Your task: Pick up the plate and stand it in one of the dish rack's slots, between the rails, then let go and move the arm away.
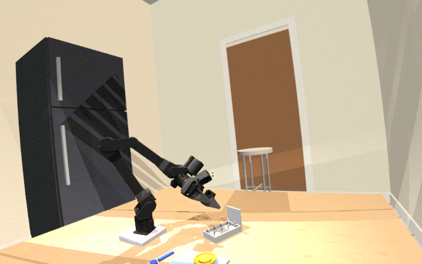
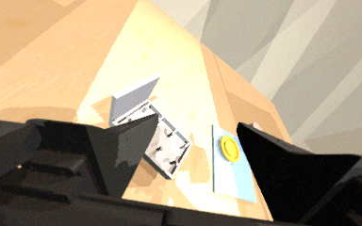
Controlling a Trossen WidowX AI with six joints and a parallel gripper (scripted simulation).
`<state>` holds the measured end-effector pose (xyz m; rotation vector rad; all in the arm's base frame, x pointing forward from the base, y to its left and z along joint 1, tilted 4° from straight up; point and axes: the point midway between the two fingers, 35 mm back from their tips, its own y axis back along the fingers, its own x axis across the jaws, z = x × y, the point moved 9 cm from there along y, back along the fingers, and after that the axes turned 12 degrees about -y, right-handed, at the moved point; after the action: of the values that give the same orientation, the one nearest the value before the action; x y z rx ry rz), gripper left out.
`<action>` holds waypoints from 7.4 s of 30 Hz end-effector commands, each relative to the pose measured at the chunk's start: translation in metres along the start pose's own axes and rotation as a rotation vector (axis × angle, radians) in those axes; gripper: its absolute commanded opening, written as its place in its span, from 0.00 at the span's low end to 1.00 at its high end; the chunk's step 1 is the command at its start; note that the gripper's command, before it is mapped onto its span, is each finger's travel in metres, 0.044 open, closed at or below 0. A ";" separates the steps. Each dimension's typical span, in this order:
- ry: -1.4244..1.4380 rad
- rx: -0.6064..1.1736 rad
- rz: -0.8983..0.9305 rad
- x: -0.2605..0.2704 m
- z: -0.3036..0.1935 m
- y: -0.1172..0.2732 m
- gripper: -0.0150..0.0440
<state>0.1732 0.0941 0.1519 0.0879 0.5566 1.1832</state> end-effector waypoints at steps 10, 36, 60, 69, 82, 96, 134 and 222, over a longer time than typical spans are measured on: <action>0.063 0.225 -0.013 -0.014 0.046 -0.035 0.93; -0.151 0.934 0.114 -0.160 0.132 -0.114 0.93; -0.360 1.101 0.200 -0.188 0.049 -0.164 0.93; -0.360 1.101 0.200 -0.185 0.041 -0.169 0.93; -0.360 1.101 0.200 -0.178 0.024 -0.179 0.93; -0.360 1.101 0.200 -0.170 0.005 -0.190 0.93; -0.360 1.100 0.200 -0.184 0.040 -0.184 0.25; -0.345 1.238 0.716 -0.135 0.070 -0.076 0.25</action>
<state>0.2338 -0.0378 0.2437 1.6033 0.8951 1.2198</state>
